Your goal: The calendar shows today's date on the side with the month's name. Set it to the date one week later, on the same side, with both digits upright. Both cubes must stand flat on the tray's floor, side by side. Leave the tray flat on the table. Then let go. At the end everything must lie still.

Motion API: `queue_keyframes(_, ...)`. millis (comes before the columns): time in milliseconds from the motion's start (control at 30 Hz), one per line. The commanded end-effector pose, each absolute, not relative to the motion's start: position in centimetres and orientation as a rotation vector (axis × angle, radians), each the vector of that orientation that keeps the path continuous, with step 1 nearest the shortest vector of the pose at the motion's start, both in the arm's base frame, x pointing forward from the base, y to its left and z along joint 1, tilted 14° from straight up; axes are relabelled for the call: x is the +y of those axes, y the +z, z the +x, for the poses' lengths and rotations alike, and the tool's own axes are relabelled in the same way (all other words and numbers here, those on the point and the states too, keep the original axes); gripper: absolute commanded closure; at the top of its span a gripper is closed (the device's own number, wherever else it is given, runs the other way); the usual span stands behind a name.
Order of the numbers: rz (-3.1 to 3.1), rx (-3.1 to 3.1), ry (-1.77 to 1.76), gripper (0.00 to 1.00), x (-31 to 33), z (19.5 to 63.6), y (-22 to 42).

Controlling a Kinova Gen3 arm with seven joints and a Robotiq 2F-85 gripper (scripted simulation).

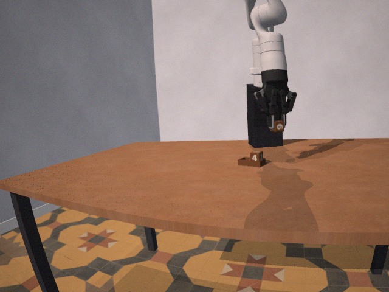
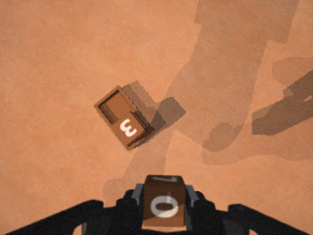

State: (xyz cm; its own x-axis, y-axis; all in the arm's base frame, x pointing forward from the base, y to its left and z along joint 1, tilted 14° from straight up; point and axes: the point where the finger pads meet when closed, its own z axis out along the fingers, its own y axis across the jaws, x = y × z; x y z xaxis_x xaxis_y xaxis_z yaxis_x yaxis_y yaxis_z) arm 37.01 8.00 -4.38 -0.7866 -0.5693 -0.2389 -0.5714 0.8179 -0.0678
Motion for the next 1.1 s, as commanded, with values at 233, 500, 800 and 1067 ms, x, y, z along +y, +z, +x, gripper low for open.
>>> queue_keyframes(233,-0.660,2.821,0.058,0.74,13.7,36.5,-4.0)
queue_keyframes(500,-0.568,2.846,0.074,0.74,15.0,36.1,-3.9)
queue_keyframes(800,-0.568,2.846,0.074,0.74,15.0,36.1,-3.9)
queue_keyframes(1067,-0.568,2.846,0.074,0.74,15.0,36.2,-4.1)
